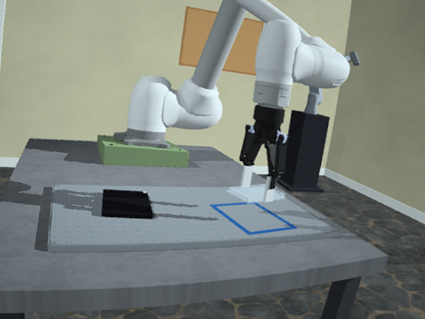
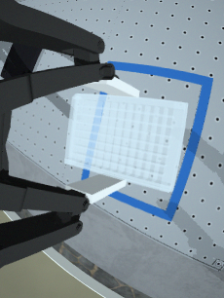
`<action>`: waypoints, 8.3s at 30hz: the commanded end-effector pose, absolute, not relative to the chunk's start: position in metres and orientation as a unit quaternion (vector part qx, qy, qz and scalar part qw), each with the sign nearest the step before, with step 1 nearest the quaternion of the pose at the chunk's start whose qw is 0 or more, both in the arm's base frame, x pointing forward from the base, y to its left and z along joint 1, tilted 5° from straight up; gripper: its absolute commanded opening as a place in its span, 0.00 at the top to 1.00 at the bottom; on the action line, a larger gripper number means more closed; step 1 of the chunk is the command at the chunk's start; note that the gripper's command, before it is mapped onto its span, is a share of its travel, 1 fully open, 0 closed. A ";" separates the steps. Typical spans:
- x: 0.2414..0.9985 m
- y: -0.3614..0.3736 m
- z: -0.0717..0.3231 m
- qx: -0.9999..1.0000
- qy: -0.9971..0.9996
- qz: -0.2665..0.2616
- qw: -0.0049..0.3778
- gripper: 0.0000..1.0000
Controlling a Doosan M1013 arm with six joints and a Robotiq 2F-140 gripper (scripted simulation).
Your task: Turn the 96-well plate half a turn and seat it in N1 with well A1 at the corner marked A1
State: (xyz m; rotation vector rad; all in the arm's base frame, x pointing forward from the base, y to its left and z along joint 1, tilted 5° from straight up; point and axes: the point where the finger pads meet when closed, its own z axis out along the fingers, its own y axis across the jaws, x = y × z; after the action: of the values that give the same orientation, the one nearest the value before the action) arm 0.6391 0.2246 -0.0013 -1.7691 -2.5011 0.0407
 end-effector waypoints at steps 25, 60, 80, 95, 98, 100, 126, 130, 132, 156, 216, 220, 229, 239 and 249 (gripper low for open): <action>0.636 0.205 0.004 -0.656 -0.754 0.017 0.037 1.00; 0.621 0.103 0.006 -0.888 -0.457 0.030 0.028 1.00; 0.612 0.043 0.008 -0.888 -0.457 0.030 0.028 1.00; 0.605 0.001 0.009 -0.888 -0.457 0.030 0.028 1.00; 0.603 -0.009 0.009 -0.888 -0.457 0.030 0.028 1.00; 0.603 -0.013 0.009 -0.888 -0.457 0.030 0.028 1.00; 0.591 -0.088 0.011 -0.888 -0.457 0.030 0.028 1.00; 0.590 -0.097 0.011 -0.888 -0.457 0.030 0.028 1.00; 0.590 -0.097 0.011 -0.896 -0.442 0.030 0.028 1.00; 0.590 -0.097 0.011 -0.991 -0.125 0.038 0.017 1.00; 0.588 -0.097 -0.012 -0.999 0.004 0.039 0.012 1.00; 0.588 -0.097 -0.015 -0.999 0.004 0.039 0.012 1.00; 0.587 -0.096 -0.030 -0.999 0.004 0.039 0.012 1.00; 0.586 -0.096 -0.039 -0.999 0.004 0.039 0.012 1.00; 0.586 -0.096 -0.040 -0.999 0.004 0.039 0.012 1.00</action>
State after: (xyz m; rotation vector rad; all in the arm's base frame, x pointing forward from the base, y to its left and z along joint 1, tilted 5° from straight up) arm 0.5857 -0.0962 -0.0397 -3.1162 0.0140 0.1232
